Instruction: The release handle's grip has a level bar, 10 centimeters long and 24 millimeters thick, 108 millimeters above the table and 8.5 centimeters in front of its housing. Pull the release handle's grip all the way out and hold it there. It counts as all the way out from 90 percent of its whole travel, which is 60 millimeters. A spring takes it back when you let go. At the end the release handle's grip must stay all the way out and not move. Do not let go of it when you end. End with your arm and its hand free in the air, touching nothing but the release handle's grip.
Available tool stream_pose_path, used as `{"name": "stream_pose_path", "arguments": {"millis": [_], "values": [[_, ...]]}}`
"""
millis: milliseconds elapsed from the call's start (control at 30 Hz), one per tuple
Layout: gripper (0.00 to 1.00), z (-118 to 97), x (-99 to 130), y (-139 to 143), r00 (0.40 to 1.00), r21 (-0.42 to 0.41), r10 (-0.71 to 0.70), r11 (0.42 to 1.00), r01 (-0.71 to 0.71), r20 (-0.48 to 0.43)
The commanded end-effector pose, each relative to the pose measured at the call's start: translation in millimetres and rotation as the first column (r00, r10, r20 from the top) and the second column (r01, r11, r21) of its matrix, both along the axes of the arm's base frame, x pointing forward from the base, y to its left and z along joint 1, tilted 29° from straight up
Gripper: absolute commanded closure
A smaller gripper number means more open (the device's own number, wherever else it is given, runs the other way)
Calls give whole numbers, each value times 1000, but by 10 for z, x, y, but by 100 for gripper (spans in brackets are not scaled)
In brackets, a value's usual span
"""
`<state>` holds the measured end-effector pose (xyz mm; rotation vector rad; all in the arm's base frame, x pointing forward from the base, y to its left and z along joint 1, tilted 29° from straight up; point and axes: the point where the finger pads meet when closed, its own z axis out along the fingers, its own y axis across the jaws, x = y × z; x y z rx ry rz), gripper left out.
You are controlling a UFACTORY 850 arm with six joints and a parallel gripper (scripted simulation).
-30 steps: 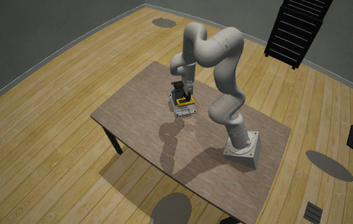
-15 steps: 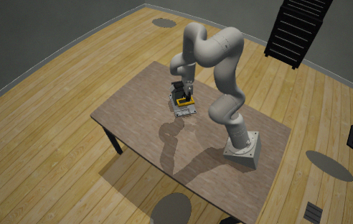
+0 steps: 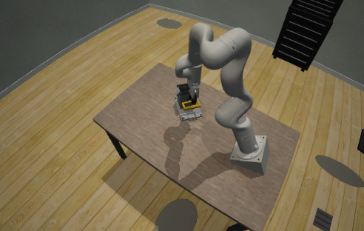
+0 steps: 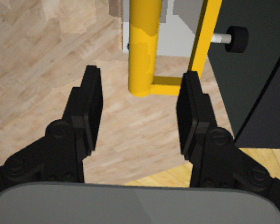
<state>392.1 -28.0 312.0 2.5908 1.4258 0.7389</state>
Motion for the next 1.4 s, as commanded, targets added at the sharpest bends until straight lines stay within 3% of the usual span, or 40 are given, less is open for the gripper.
{"name": "stream_pose_path", "arguments": {"millis": [0,1367], "values": [[48,6,5,-1,1000,0,0,1000,0,1],[48,-345,184,49,1000,1,1,1000,-1,2]]}}
